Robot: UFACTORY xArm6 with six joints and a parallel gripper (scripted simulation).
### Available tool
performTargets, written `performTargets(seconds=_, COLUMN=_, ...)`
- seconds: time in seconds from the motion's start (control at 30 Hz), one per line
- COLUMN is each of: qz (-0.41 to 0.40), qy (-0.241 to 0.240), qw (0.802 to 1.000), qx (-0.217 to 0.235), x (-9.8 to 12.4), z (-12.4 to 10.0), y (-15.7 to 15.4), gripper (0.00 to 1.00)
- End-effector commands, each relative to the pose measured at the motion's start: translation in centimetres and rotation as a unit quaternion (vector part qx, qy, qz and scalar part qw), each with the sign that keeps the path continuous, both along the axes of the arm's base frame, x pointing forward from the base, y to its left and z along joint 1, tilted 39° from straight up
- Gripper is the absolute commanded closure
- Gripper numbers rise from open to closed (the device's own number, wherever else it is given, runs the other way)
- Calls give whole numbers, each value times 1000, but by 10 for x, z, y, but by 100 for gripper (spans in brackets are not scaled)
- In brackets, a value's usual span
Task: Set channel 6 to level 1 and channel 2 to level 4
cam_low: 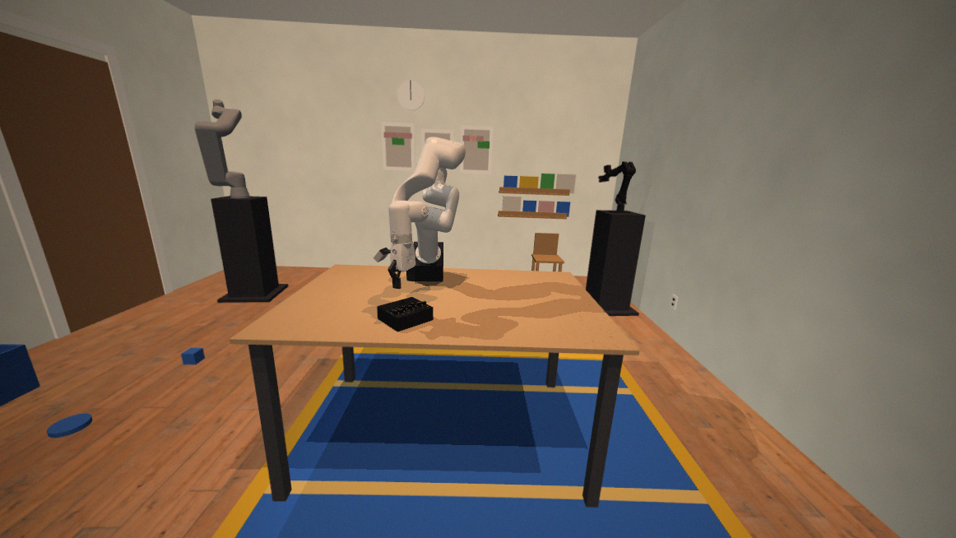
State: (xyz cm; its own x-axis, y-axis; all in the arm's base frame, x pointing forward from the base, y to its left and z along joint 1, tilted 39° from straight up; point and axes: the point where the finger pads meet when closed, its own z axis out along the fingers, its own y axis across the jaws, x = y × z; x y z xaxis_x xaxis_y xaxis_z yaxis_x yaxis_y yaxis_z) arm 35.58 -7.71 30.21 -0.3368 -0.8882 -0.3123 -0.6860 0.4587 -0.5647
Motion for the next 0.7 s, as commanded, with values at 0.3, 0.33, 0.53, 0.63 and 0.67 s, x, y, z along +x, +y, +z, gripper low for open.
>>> performTargets(seconds=0.3, qz=-175, qy=10, qw=977, qx=125, x=65, z=-11, y=4, gripper=100)
performTargets(seconds=0.33, qz=-175, qy=10, qw=977, qx=125, x=65, z=-11, y=4, gripper=100)
performTargets(seconds=0.53, qz=-175, qy=10, qw=977, qx=125, x=65, z=-11, y=4, gripper=100)
performTargets(seconds=0.63, qz=-175, qy=10, qw=977, qx=125, x=65, z=-11, y=4, gripper=100)
performTargets(seconds=0.67, qz=-175, qy=10, qw=977, qx=125, x=65, z=-11, y=4, gripper=100)
